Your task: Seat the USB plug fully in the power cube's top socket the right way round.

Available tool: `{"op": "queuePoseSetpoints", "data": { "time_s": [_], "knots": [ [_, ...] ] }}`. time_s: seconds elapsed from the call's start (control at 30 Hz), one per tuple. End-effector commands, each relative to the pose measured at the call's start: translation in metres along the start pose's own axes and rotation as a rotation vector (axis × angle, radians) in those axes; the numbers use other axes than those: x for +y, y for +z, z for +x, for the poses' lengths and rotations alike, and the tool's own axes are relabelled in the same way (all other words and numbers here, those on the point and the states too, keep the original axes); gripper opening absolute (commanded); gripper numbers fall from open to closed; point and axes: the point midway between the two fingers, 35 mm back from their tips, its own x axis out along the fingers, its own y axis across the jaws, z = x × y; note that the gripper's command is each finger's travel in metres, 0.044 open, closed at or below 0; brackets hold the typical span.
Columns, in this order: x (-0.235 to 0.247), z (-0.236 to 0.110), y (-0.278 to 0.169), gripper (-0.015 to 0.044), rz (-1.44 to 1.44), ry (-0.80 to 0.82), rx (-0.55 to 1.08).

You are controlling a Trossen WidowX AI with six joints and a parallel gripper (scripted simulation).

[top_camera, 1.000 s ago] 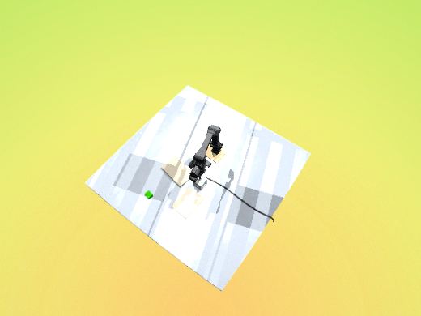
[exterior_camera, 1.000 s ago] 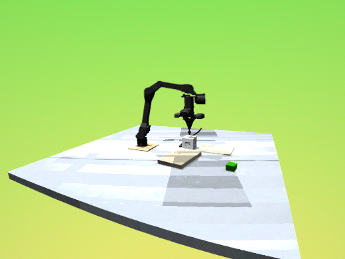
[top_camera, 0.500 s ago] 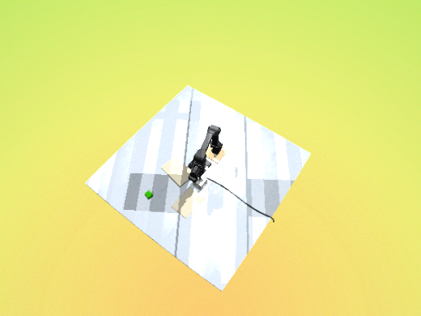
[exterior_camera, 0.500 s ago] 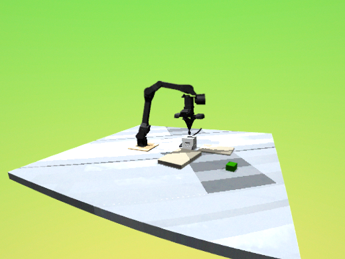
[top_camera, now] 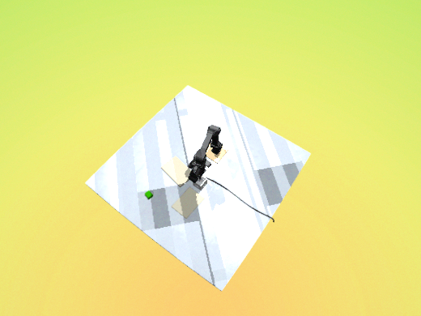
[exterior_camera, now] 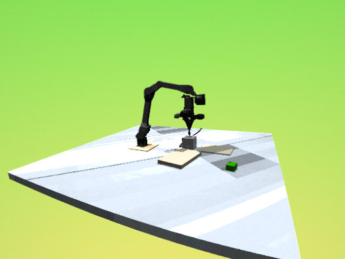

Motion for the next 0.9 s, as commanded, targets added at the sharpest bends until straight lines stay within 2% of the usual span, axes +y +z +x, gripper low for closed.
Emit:
{"op": "queuePoseSetpoints", "data": {
  "time_s": [0.0, 0.87],
  "knots": [
    [0.0002, 0.0004, 0.0011, 0.0000, -0.007, 0.003, -0.005],
    [0.0001, 0.0036, 0.0015, 0.0000, -0.021, 0.003, -0.007]
  ]
}}
